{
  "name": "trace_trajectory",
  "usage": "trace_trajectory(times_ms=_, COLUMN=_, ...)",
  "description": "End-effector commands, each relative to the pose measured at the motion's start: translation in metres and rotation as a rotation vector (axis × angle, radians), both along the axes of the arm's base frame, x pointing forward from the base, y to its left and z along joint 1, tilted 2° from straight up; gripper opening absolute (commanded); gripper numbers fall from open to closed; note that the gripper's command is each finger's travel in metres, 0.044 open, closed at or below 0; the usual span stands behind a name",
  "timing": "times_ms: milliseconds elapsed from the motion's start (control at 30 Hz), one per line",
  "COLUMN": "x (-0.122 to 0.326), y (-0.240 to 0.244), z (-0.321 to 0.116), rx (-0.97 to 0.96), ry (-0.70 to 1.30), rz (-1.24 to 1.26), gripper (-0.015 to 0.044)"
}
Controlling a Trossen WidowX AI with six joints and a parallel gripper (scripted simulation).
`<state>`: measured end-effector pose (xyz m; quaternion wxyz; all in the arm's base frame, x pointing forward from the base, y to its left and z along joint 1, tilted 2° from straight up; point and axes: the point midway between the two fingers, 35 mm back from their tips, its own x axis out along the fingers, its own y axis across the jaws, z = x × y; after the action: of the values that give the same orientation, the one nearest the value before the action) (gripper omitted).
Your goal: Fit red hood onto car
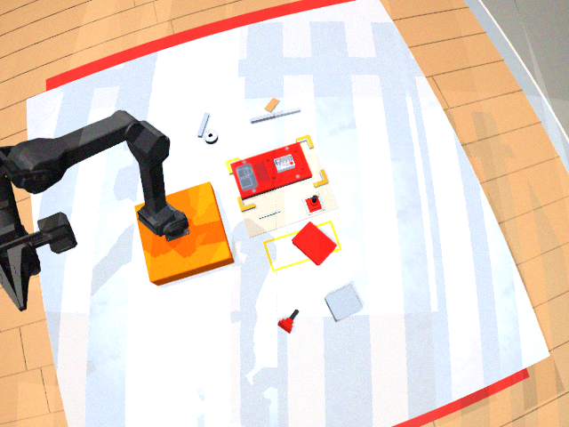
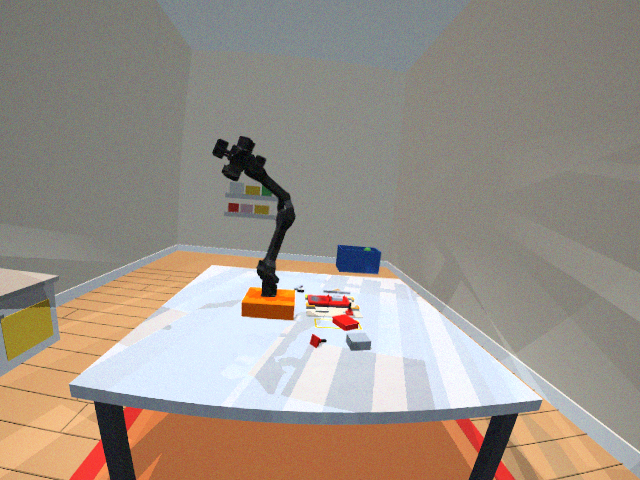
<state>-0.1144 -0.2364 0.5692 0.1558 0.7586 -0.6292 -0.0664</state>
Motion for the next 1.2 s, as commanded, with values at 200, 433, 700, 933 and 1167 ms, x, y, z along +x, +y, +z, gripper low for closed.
trace_trajectory(times_ms=200, x=0.003, y=-0.022, z=-0.014, rx=0.003, ry=0.047, rz=0.038, gripper=0.0184)
trace_trajectory(times_ms=433, x=0.02, y=-0.073, z=-0.05, rx=0.045, ry=0.113, rz=0.089, gripper=0.0368)
trace_trajectory(times_ms=700, x=0.068, y=-0.132, z=-0.111, rx=0.137, ry=0.276, rz=0.229, gripper=0.044)
trace_trajectory(times_ms=933, x=0.135, y=-0.166, z=-0.172, rx=0.217, ry=0.465, rz=0.398, gripper=0.044)
trace_trajectory(times_ms=1167, x=0.215, y=-0.171, z=-0.238, rx=0.267, ry=0.706, rz=0.616, gripper=0.044)
